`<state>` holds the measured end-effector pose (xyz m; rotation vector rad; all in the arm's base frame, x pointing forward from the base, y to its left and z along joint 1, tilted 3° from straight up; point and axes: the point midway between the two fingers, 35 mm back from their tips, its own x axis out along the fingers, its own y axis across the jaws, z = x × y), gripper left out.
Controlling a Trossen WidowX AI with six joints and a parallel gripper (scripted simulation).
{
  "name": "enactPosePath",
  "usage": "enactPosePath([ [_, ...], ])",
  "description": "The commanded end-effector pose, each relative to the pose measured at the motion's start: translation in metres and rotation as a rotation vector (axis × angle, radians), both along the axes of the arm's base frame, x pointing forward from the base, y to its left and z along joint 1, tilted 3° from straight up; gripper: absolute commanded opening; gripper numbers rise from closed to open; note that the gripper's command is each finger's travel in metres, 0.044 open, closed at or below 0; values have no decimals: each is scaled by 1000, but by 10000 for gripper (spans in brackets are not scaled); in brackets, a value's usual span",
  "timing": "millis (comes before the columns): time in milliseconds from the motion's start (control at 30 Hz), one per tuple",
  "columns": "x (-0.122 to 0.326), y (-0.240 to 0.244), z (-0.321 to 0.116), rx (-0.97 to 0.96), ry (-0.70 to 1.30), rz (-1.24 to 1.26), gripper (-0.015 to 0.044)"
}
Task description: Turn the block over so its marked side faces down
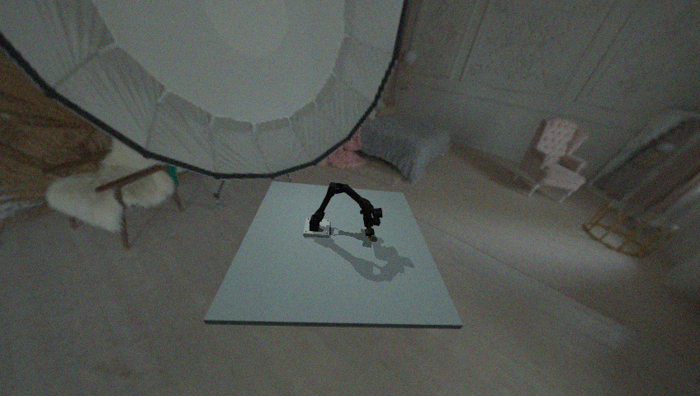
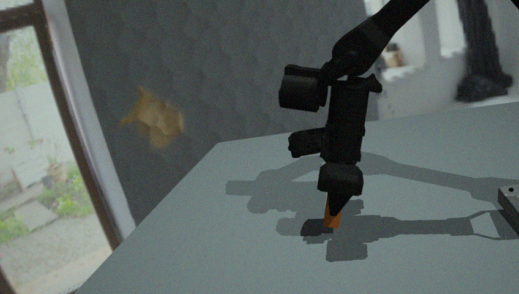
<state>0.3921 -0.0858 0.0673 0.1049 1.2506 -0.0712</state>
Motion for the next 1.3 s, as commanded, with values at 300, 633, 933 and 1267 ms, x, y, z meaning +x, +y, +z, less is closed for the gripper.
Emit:
enactPosePath([
  [300, -5, 2, -4, -14, -175, -9, 0],
  [633, -12, 3, -4, -31, -311, -11, 0],
  [933, -2, 1, -17, -42, -398, -18, 0],
  [1267, 7, -1, -36, -59, -541, -27, 0],
])
